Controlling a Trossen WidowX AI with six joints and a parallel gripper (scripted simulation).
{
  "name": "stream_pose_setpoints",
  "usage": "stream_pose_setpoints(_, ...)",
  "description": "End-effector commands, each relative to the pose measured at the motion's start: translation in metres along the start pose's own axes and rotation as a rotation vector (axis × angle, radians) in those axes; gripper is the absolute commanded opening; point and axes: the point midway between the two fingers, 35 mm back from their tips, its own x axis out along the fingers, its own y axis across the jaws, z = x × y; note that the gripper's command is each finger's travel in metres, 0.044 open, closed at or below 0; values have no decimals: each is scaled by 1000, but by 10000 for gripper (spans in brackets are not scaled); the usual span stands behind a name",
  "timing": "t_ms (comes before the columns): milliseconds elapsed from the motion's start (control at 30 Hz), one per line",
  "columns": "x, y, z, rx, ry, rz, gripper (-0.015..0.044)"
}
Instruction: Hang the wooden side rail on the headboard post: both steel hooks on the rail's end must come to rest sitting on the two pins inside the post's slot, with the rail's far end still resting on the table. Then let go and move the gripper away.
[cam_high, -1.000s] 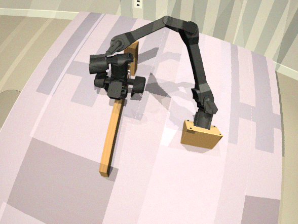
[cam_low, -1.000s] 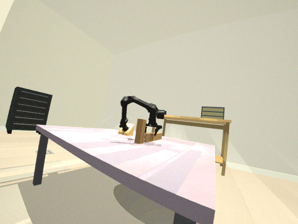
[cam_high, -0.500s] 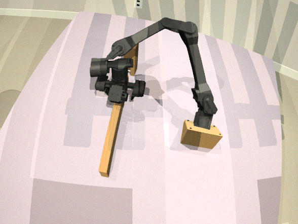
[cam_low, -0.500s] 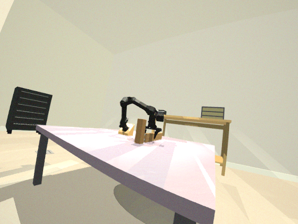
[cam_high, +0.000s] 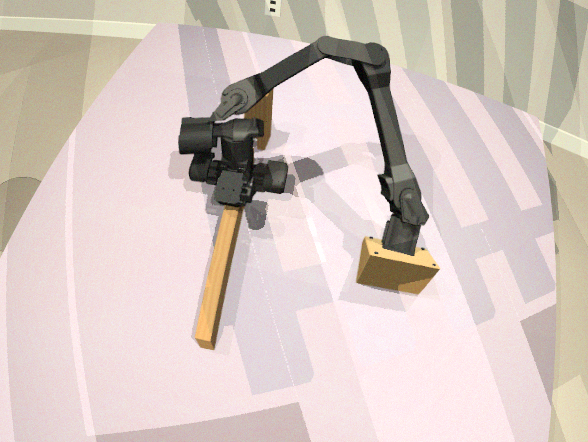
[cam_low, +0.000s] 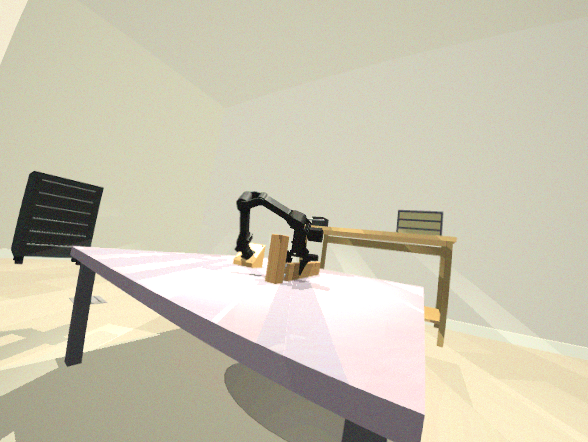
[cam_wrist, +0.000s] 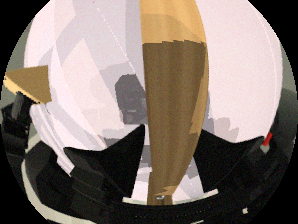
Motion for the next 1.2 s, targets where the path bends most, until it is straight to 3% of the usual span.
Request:
stream_pose_setpoints(0,0,0,-1,-3,5,-2,125)
stream_pose_setpoints(200,0,0,-1,-3,5,-2,65)
stream_pose_setpoints(300,0,0,-1,-3,5,-2,0)
stream_pose_setpoints(1167,0,-11,-2,137,5,-3,0)
